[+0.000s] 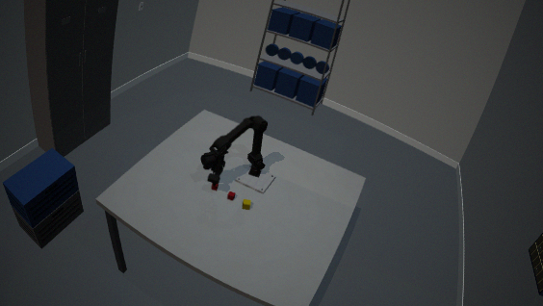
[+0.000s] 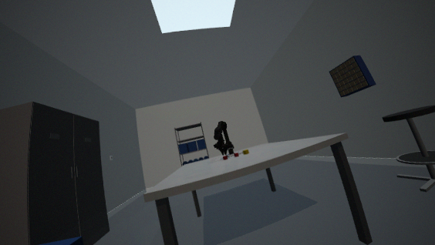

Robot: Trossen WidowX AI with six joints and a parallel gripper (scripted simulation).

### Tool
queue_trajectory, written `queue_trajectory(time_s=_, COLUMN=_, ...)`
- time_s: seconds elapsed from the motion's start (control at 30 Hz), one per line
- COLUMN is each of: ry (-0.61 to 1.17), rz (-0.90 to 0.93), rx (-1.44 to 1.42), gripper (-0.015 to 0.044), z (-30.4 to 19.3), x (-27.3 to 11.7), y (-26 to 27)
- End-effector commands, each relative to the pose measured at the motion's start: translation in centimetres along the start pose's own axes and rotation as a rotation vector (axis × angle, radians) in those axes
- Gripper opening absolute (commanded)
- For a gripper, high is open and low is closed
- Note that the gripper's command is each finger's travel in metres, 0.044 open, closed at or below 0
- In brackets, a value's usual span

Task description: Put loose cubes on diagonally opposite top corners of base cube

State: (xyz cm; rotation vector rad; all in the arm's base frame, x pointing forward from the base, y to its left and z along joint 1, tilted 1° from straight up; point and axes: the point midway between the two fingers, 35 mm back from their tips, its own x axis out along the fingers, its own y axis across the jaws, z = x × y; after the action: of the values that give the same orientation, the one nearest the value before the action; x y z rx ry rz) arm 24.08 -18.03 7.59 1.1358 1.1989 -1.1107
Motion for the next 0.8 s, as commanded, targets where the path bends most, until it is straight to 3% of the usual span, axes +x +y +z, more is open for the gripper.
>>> queue_trajectory(time_s=0.0, ry=0.009, rz=-0.015, rx=0.004, gripper=0.0265, z=-0.2, x=1.2, y=-0.3)
queue_trajectory(time_s=0.43, ry=0.009, rz=-0.015, rx=0.004, gripper=0.0265, z=-0.2, x=2.9, y=-0.3)
queue_trajectory(time_s=0.63, ry=0.009, rz=-0.015, rx=0.004, gripper=0.0107, z=-0.2, x=2.9, y=-0.3)
queue_trajectory(time_s=0.77, ry=0.009, rz=-0.015, rx=0.004, gripper=0.0105, z=-0.2, x=2.8, y=-0.3)
